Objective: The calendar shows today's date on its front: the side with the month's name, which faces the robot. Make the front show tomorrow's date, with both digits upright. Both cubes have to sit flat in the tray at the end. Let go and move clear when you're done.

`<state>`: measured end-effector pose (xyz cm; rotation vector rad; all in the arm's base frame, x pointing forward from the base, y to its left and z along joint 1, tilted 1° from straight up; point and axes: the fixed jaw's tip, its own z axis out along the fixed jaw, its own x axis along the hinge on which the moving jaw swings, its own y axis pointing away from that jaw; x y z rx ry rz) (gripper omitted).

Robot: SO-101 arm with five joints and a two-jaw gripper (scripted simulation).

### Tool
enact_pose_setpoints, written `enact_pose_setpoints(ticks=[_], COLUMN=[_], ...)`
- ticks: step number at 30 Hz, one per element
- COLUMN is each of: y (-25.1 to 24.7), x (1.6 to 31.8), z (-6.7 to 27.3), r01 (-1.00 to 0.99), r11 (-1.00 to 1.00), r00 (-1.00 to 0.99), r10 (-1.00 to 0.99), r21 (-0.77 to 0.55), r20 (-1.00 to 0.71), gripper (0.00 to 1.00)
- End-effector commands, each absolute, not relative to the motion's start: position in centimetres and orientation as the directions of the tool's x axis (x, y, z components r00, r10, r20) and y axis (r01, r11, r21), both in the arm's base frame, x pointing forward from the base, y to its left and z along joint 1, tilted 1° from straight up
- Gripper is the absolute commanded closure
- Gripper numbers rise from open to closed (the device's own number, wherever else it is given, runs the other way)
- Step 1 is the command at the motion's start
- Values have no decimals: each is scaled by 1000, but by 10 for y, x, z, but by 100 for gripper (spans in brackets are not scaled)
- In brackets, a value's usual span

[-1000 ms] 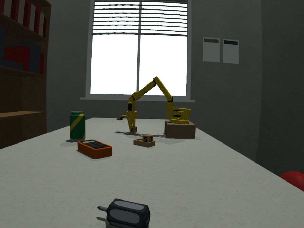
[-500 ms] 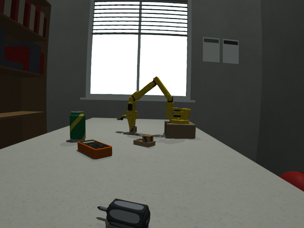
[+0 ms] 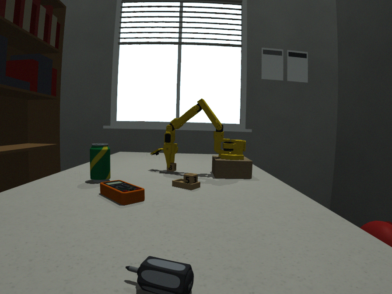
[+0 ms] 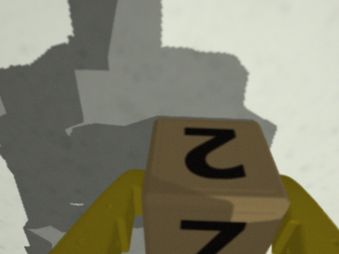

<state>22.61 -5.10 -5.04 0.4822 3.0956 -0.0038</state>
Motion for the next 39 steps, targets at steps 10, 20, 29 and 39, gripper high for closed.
enact_pose_setpoints(ticks=[10,20,29,39], y=[-52,-52,-52,-51], x=[222,222,222,223], z=[-54,-54,-54,-44], r01=[305,305,305,305], r11=[952,952,952,952], r00=[-952,-952,-952,-952], r10=[305,305,305,305], r21=[0,0,0,0], r20=[7,7,7,7], gripper=[89,98,100,100])
